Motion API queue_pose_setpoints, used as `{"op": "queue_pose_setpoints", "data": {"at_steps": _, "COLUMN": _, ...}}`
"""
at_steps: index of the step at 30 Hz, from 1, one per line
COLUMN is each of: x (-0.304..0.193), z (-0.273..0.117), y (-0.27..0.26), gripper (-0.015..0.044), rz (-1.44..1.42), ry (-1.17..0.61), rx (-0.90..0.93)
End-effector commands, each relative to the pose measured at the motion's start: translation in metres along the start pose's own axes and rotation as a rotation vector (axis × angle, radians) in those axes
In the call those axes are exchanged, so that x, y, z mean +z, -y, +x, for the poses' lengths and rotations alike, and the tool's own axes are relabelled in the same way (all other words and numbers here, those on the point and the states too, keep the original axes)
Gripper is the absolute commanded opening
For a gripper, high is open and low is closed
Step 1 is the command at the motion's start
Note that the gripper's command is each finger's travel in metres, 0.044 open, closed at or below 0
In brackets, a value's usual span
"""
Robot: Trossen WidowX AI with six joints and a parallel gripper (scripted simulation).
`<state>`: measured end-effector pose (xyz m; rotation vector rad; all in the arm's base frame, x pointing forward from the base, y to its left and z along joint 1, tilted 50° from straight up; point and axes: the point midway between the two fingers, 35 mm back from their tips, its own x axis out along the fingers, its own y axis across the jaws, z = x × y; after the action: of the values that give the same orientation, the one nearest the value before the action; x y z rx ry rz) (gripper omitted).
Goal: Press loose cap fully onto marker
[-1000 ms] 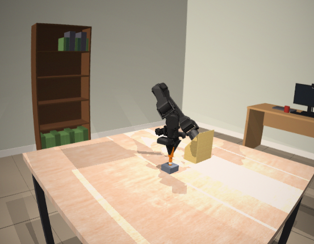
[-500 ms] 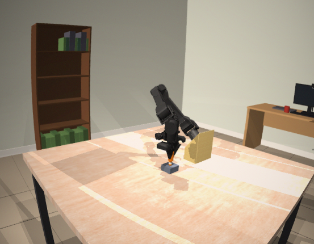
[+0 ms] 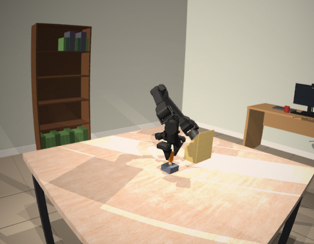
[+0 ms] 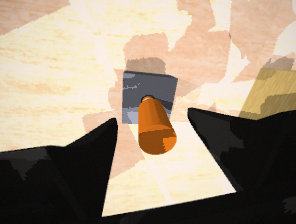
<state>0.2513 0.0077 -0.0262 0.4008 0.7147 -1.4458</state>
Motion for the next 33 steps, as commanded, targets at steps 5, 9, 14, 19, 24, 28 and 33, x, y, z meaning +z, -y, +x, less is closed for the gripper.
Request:
{"op": "queue_pose_setpoints", "data": {"at_steps": 5, "x": -0.001, "z": -0.021, "y": -0.002, "gripper": 0.044, "rz": -0.001, "ry": -0.003, "rx": 0.001}}
{"op": "queue_pose_setpoints", "data": {"at_steps": 9, "x": -0.001, "z": -0.073, "y": 0.0, "gripper": 0.044, "rz": -0.001, "ry": -0.003, "rx": 0.0}}
{"op": "queue_pose_setpoints", "data": {"at_steps": 14, "x": -0.001, "z": -0.075, "y": 0.0, "gripper": 0.0414, "rz": -0.017, "ry": -0.003, "rx": 0.0}}
{"op": "queue_pose_setpoints", "data": {"at_steps": 19, "x": -0.001, "z": -0.072, "y": -0.001, "gripper": 0.0282, "rz": -0.44, "ry": -0.001, "rx": 0.001}}
{"op": "queue_pose_setpoints", "data": {"at_steps": 24, "x": -0.002, "z": -0.069, "y": -0.001, "gripper": 0.0151, "rz": -0.929, "ry": 0.001, "rx": 0.001}}
{"op": "queue_pose_setpoints", "data": {"at_steps": 28, "x": -0.002, "z": -0.066, "y": -0.002, "gripper": 0.0046, "rz": -1.304, "ry": 0.002, "rx": 0.0}}
{"op": "queue_pose_setpoints", "data": {"at_steps": 33, "x": -0.002, "z": -0.066, "y": -0.002, "gripper": 0.0, "rz": -1.369, "ry": 0.003, "rx": 0.0}}
